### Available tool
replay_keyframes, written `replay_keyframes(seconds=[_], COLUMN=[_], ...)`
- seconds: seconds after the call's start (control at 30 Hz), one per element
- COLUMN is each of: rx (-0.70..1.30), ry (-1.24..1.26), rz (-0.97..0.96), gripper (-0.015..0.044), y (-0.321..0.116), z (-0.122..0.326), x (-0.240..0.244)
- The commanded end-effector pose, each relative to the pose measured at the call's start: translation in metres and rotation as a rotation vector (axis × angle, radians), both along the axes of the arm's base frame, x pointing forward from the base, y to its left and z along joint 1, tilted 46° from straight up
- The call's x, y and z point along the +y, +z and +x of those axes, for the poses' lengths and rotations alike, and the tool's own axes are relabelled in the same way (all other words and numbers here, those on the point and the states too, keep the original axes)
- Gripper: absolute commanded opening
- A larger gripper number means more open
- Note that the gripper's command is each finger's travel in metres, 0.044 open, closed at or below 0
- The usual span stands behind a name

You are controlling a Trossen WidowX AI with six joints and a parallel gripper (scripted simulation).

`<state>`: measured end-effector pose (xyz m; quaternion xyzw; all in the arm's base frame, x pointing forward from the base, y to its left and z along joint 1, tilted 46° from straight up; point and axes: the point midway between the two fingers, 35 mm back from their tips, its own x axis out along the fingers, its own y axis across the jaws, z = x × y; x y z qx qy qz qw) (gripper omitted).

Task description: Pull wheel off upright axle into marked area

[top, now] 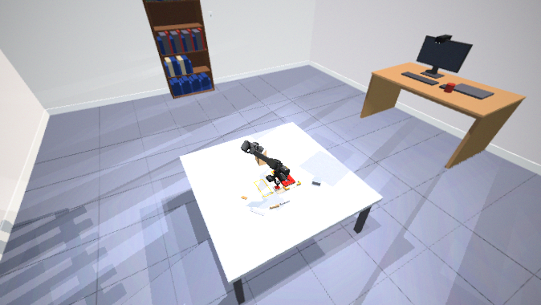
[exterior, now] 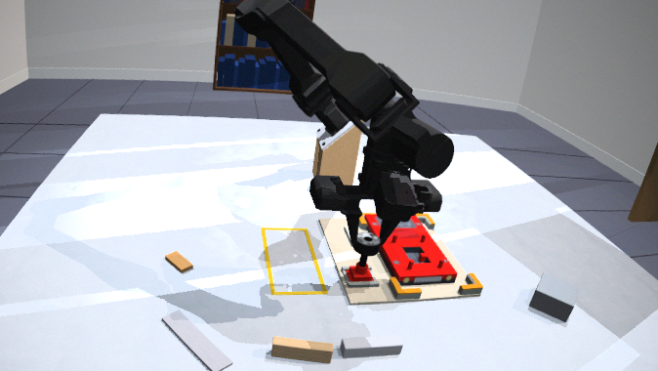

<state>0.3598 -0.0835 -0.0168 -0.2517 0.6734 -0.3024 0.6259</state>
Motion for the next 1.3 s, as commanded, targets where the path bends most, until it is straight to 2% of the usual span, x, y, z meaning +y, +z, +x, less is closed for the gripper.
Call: replay_keyframes(seconds=[0.0,0.33,0.7,1.27], rx=[-0.002,-0.002,-0.001,0.003], ry=[-0.002,-0.002,-0.001,0.002], rz=[0.003,0.002,0.003,0.003], gripper=[0.0000,0.0000,0.0000,0.0000], y=[0.001,0.004,0.027,0.074], z=[0.000,0.000,0.001,-0.033], x=[0.001,0.004,0.031,-0.012])
